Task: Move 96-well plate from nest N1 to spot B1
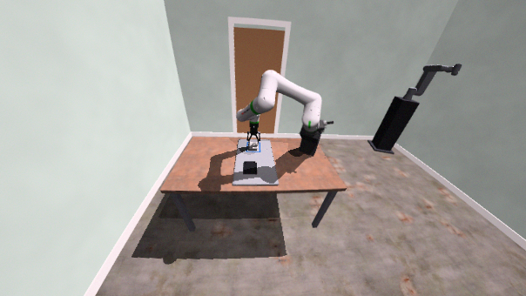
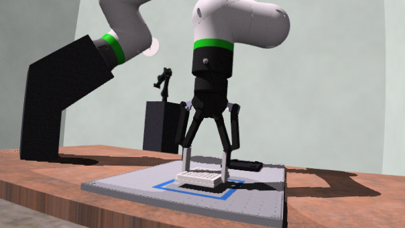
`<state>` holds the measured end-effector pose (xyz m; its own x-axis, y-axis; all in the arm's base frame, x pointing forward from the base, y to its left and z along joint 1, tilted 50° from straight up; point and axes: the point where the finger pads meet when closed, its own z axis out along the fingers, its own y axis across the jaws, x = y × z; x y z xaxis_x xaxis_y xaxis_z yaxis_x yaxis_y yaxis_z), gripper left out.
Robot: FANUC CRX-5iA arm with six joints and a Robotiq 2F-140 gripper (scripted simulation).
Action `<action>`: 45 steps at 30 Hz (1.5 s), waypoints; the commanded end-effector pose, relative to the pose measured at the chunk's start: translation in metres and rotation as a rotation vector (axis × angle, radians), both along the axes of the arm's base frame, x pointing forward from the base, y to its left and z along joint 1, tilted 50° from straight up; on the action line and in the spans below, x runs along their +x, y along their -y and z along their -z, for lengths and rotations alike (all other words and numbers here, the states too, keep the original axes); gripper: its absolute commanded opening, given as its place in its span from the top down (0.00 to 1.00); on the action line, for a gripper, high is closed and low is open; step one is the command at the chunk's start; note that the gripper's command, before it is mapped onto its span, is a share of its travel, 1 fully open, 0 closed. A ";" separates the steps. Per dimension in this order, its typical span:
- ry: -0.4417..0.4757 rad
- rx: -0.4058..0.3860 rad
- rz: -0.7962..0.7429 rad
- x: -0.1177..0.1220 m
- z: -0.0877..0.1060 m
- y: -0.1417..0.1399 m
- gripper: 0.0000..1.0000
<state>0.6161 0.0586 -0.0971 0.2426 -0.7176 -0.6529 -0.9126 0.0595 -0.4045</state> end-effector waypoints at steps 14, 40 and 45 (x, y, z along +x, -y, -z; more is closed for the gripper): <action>0.000 0.000 0.000 0.000 0.000 0.000 1.00; 0.000 0.000 0.000 0.001 0.003 -0.003 1.00; 0.000 0.000 0.000 0.002 0.003 -0.003 1.00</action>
